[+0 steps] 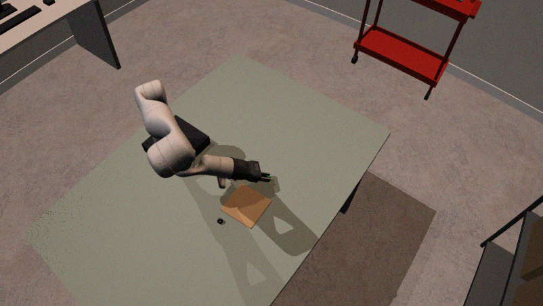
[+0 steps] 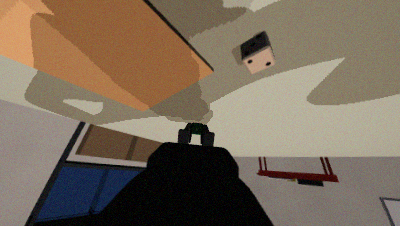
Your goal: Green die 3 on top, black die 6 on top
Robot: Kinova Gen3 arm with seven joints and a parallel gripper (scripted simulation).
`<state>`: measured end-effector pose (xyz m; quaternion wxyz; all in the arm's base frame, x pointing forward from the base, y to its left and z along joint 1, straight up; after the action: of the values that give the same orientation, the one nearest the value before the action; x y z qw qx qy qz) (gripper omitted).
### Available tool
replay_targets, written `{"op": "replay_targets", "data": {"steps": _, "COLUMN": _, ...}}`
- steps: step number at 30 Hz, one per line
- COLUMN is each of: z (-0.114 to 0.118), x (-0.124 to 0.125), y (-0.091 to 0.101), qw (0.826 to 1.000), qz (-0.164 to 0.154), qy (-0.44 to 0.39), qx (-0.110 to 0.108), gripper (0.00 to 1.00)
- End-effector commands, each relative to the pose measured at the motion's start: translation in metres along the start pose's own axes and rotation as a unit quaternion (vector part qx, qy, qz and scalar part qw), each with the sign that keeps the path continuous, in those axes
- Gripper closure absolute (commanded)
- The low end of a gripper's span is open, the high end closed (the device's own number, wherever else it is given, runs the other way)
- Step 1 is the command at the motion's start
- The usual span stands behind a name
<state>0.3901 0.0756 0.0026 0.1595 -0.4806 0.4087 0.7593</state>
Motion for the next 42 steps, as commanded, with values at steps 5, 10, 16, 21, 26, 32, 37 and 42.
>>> {"op": "replay_targets", "data": {"steps": 5, "z": 0.000, "x": 0.001, "y": -0.001, "qw": 1.000, "qz": -0.001, "qy": 0.000, "qx": 0.000, "gripper": 0.66}}
{"op": "replay_targets", "data": {"steps": 10, "z": -0.001, "x": 0.002, "y": -0.002, "qw": 1.000, "qz": -0.001, "qy": 0.000, "qx": 0.000, "gripper": 0.66}}
{"op": "replay_targets", "data": {"steps": 16, "z": -0.002, "x": 0.006, "y": -0.004, "qw": 1.000, "qz": -0.001, "qy": 0.000, "qx": 0.000, "gripper": 0.66}}
{"op": "replay_targets", "data": {"steps": 21, "z": -0.002, "x": 0.009, "y": -0.005, "qw": 1.000, "qz": -0.001, "qy": 0.000, "qx": 0.000, "gripper": 0.66}}
{"op": "replay_targets", "data": {"steps": 26, "z": -0.002, "x": 0.009, "y": -0.005, "qw": 1.000, "qz": -0.001, "qy": 0.000, "qx": 0.000, "gripper": 0.66}}
{"op": "replay_targets", "data": {"steps": 32, "z": -0.002, "x": 0.010, "y": -0.006, "qw": 1.000, "qz": -0.001, "qy": 0.000, "qx": 0.000, "gripper": 0.66}}
{"op": "replay_targets", "data": {"steps": 37, "z": -0.002, "x": 0.010, "y": -0.006, "qw": 1.000, "qz": -0.001, "qy": 0.000, "qx": 0.000, "gripper": 0.66}}
{"op": "replay_targets", "data": {"steps": 42, "z": -0.002, "x": 0.010, "y": -0.006, "qw": 1.000, "qz": -0.001, "qy": 0.000, "qx": 0.000, "gripper": 0.66}}
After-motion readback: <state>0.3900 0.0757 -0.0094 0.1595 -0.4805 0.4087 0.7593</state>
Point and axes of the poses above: the point where the finger pads meet when closed, its own y axis back along the fingers, its own z axis across the jaws, x = y × z, the point moved 4 cm from there along y, back along the fingers, and after that the axes turned 13 degrees about -y, right-handed, at the moved point
